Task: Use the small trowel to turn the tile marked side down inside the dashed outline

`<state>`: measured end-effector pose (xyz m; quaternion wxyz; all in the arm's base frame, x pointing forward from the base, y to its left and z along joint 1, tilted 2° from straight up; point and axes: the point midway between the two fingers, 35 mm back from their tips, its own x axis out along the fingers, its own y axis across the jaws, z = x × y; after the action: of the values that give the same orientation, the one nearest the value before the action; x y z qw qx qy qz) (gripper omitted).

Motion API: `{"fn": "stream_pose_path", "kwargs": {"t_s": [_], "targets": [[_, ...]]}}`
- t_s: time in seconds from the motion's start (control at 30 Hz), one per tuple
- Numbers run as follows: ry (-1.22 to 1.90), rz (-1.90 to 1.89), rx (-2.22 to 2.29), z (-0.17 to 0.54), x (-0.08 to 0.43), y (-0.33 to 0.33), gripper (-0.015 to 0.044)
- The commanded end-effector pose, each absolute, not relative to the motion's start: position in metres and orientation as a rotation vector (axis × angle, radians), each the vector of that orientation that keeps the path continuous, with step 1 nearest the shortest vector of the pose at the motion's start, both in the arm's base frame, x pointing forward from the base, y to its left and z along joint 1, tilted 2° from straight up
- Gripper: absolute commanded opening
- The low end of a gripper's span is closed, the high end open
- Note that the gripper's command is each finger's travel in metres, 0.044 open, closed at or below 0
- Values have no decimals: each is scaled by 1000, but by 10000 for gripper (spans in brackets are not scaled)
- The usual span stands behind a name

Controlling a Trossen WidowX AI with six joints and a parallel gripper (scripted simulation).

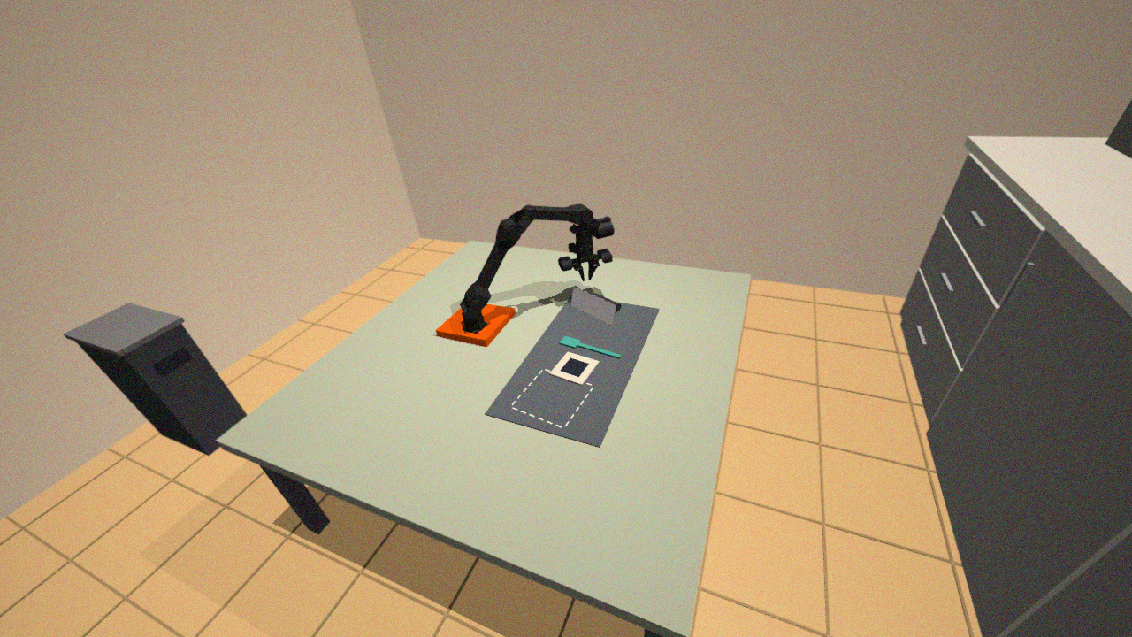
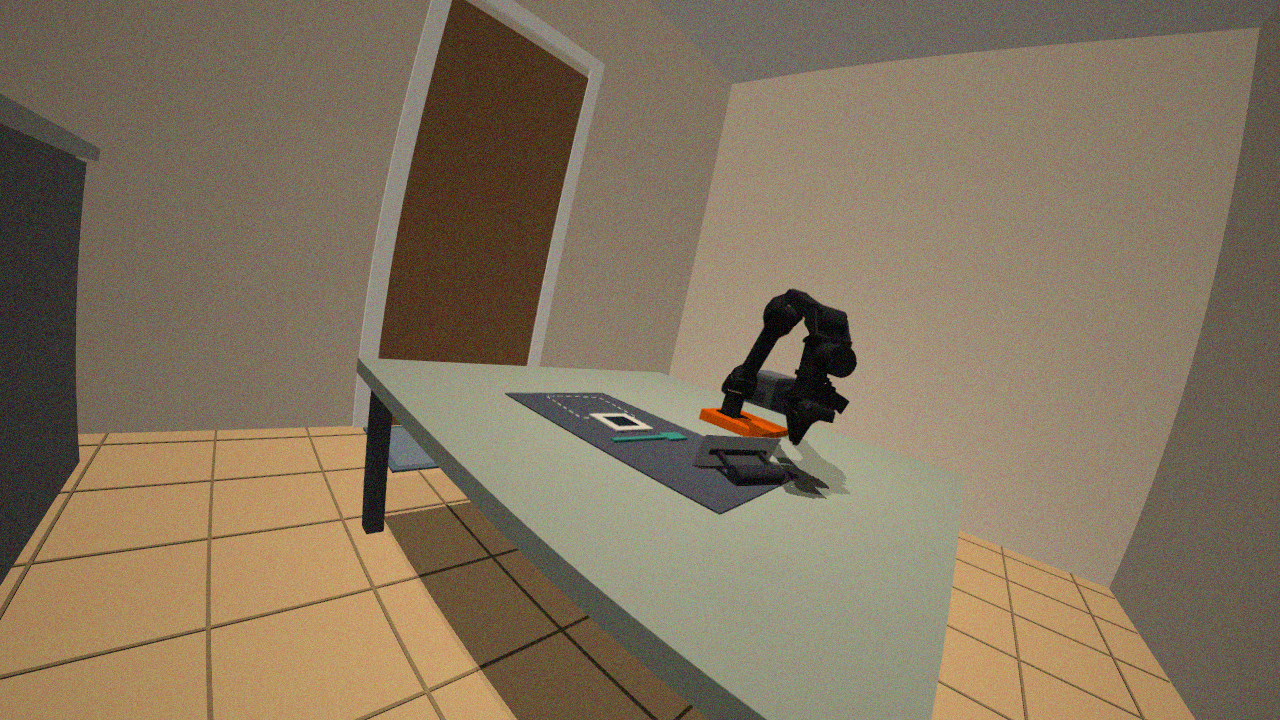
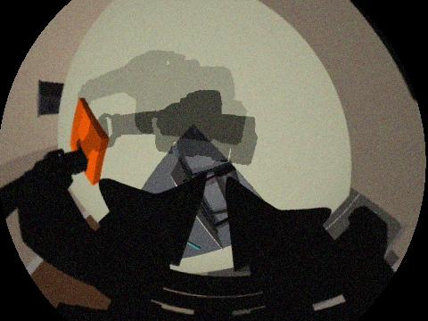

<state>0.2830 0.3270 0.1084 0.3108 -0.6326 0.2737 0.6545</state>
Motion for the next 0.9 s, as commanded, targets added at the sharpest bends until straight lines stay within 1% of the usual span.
{"fn": "stream_pose_path", "kwargs": {"t_s": [0.0, 0.4, 0.87], "targets": [[613, 1806, -1762, 110, 284, 331, 100], [268, 2030, -2006, 108, 285, 341, 100], [263, 2034, -2010, 103, 282, 333, 100]]}}
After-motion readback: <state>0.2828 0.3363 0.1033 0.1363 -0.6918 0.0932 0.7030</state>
